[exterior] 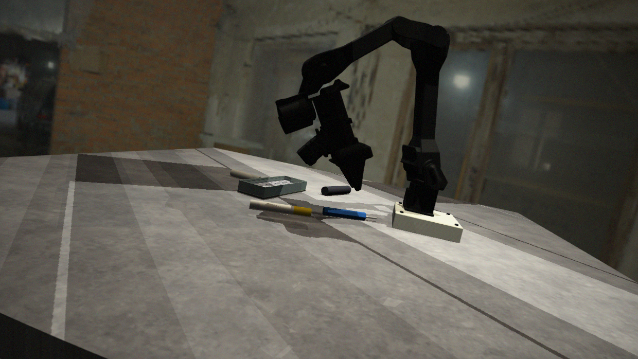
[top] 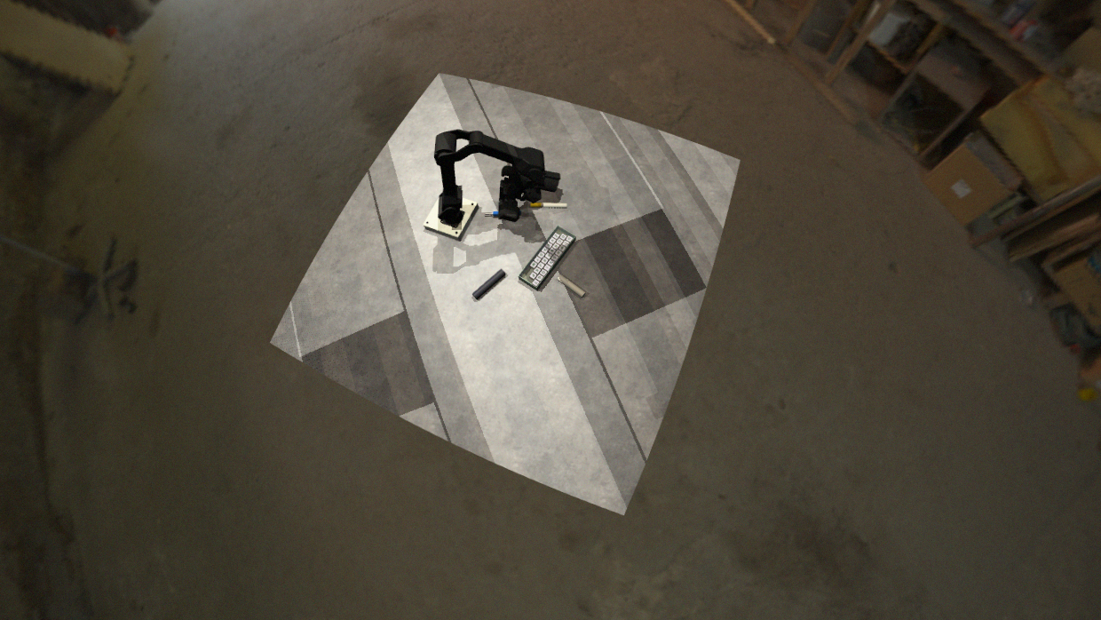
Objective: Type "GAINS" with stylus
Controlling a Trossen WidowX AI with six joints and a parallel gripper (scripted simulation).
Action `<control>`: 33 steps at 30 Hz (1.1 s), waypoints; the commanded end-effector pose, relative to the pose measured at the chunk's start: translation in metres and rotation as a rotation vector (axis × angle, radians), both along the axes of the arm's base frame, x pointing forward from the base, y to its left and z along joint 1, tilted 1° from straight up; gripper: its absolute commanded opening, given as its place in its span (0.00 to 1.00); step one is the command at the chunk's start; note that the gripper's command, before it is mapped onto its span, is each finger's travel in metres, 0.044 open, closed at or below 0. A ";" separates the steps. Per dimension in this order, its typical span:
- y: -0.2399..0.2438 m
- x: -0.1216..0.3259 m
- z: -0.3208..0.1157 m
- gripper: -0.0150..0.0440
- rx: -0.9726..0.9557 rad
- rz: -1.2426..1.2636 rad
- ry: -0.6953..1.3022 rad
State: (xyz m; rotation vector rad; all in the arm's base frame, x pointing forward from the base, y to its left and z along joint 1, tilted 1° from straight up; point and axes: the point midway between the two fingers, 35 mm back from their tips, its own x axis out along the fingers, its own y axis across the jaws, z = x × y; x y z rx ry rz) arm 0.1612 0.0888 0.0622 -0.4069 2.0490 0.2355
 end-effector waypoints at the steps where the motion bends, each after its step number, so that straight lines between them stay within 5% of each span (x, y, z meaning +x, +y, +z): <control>1: 0.000 -0.001 -0.005 0.51 0.003 0.004 0.006; 33: 0.001 -0.002 -0.025 0.51 0.003 0.004 0.006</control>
